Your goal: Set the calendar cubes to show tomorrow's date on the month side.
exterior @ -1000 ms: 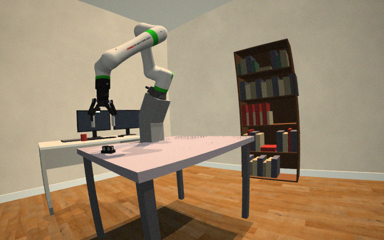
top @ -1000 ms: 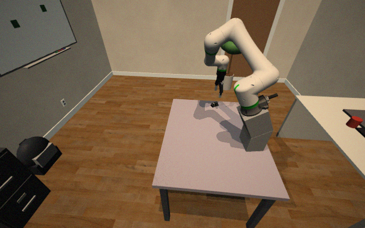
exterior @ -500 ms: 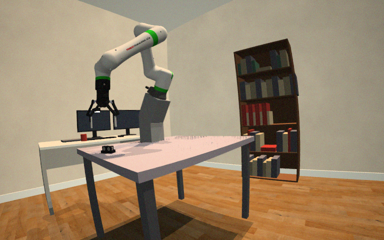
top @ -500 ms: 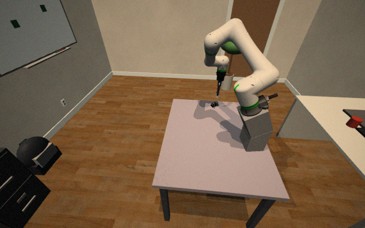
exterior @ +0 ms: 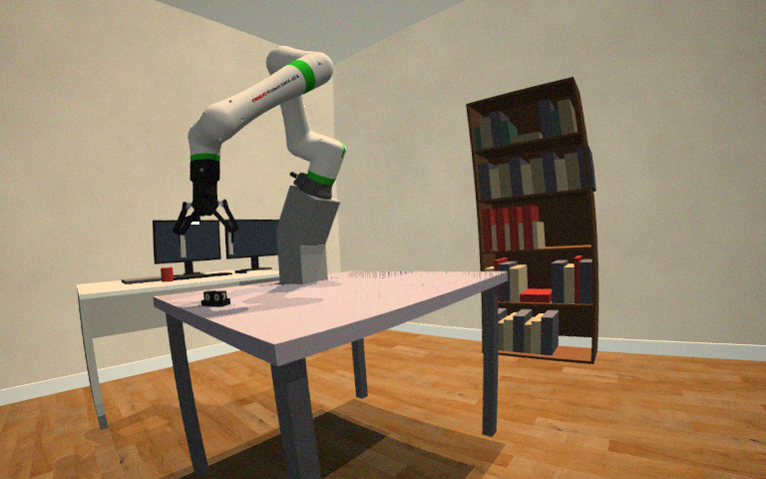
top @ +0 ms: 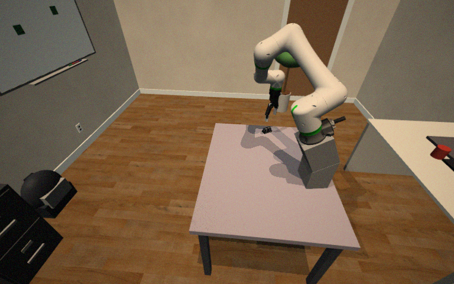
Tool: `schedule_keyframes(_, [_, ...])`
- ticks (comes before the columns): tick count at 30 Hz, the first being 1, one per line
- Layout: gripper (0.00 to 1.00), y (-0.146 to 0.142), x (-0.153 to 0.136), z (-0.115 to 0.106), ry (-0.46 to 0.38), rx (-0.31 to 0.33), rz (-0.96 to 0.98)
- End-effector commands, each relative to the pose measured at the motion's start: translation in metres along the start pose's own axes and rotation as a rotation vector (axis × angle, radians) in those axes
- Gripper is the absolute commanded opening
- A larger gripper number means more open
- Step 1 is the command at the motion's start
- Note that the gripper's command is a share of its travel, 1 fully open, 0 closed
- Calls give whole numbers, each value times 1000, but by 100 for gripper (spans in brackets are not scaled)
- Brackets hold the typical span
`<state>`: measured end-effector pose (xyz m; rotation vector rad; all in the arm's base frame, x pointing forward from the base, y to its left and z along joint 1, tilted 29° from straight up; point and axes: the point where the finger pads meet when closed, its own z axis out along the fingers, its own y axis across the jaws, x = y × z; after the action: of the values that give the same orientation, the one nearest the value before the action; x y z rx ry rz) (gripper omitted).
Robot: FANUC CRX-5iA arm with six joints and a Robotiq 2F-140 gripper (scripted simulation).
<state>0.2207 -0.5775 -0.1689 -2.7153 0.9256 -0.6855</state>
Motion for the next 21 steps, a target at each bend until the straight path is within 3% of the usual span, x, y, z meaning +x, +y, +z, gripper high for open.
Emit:
schedule_keyframes(1, [100,0,0,2,-12,-5,174])
schedule_keyframes(21, [100,0,0,7,-10,-7,664])
